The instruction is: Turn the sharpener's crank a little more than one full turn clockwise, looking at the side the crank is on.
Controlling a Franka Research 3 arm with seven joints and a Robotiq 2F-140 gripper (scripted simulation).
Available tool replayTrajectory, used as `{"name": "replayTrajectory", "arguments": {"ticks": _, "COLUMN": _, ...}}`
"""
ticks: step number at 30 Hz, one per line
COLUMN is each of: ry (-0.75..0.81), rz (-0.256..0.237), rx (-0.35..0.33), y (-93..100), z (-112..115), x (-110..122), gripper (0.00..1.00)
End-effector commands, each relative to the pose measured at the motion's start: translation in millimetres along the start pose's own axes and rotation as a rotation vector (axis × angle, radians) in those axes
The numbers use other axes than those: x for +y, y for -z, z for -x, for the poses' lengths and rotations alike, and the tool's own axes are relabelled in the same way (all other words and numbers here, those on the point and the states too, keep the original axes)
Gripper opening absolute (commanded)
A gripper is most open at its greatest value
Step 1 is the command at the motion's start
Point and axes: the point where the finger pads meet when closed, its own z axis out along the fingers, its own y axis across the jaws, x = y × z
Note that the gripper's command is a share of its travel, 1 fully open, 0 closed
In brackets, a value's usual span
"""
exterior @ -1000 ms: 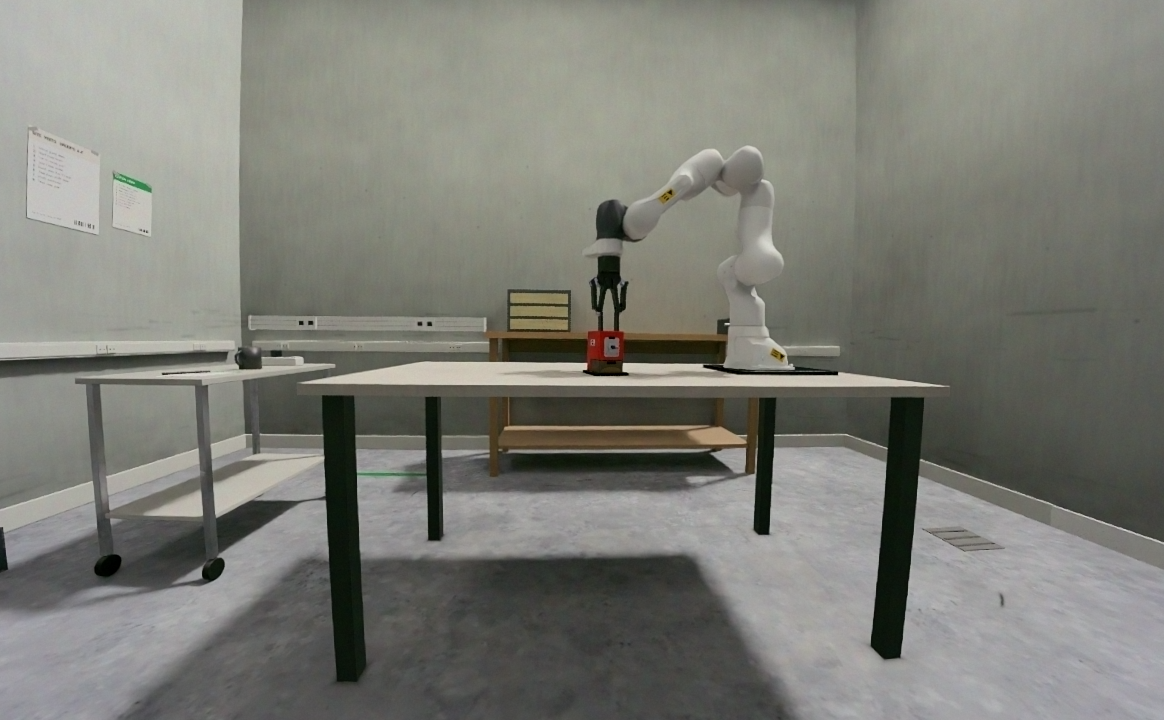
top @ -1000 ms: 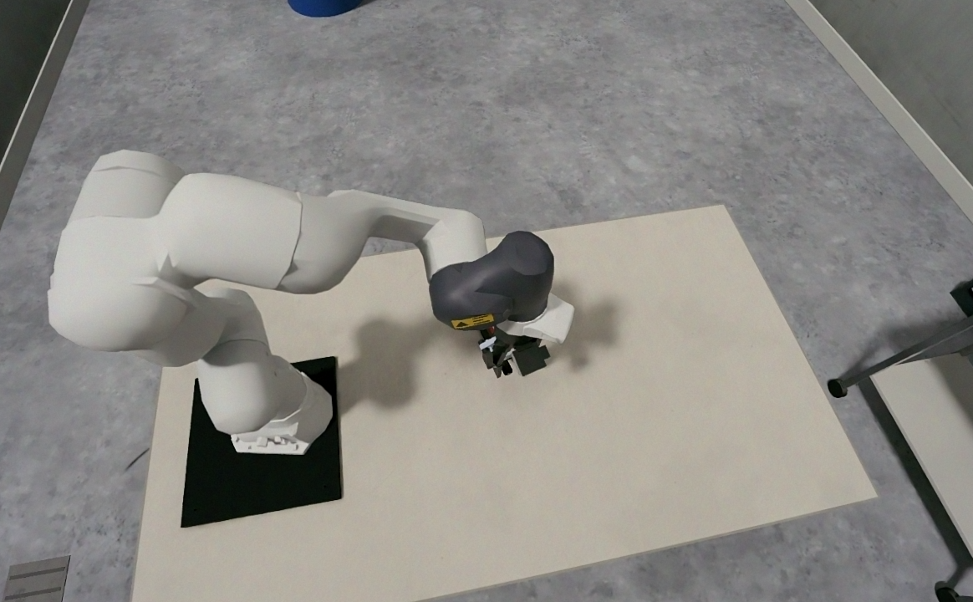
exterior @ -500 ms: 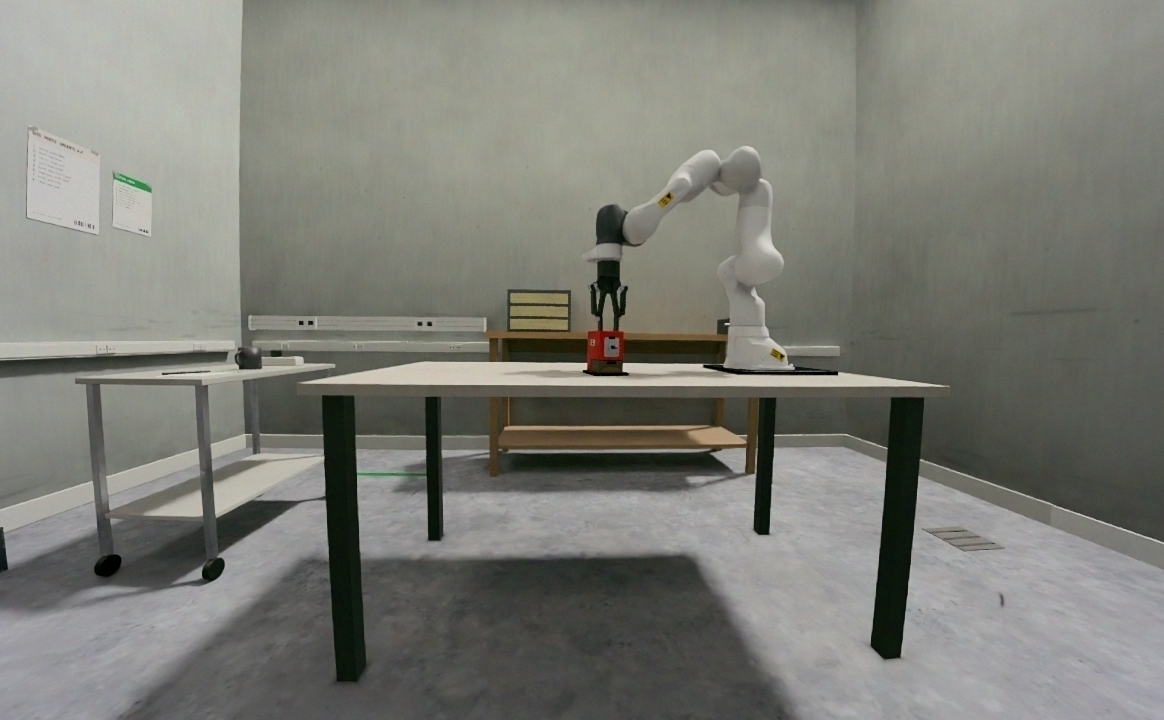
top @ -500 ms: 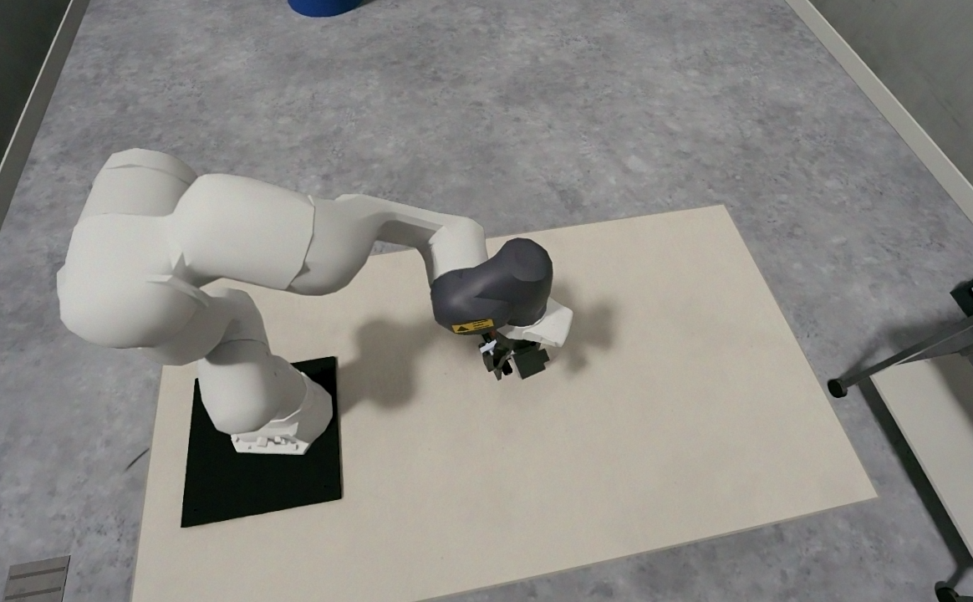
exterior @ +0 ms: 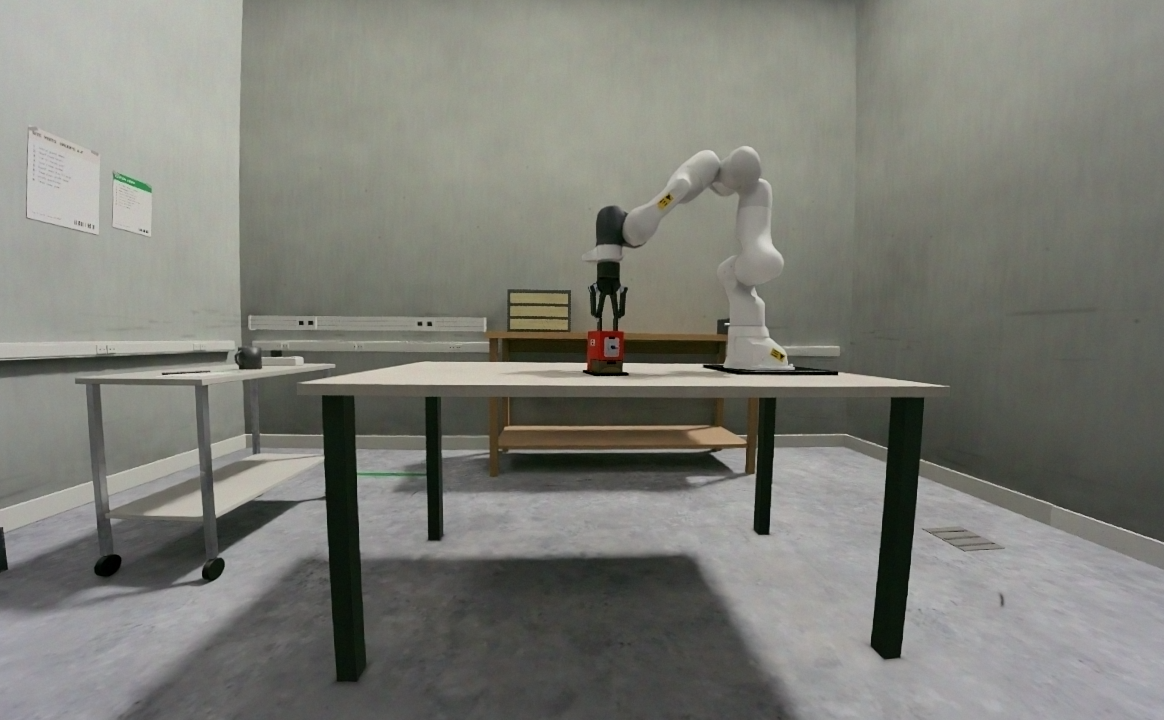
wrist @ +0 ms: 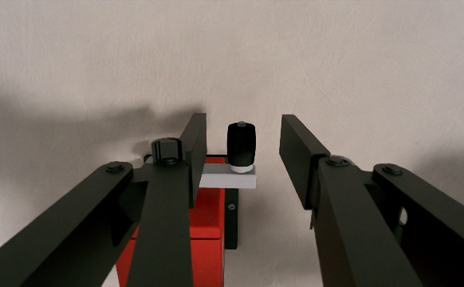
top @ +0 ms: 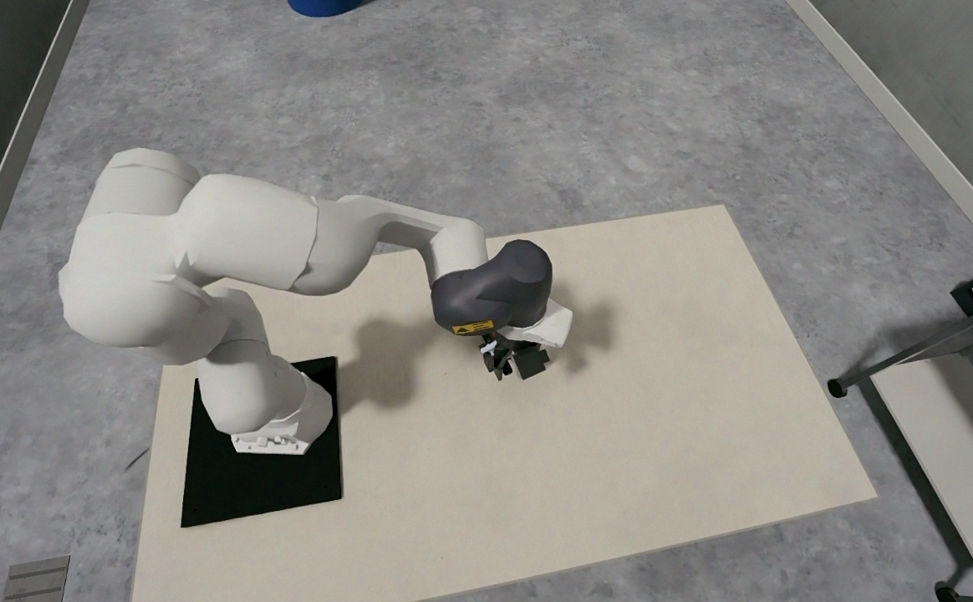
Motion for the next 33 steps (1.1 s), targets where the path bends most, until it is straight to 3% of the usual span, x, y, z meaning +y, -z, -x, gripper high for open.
{"name": "replayTrajectory", "arguments": {"ticks": 1, "ry": 0.006, "rz": -0.001, "rx": -0.001, "y": -0.9, "z": 0.3, "x": -0.3, "gripper": 0.39}}
{"name": "replayTrajectory", "arguments": {"ticks": 33, "ry": 0.006, "rz": -0.001, "rx": -0.001, "y": -5.7, "z": 0.3, "x": -0.3, "gripper": 0.39}}
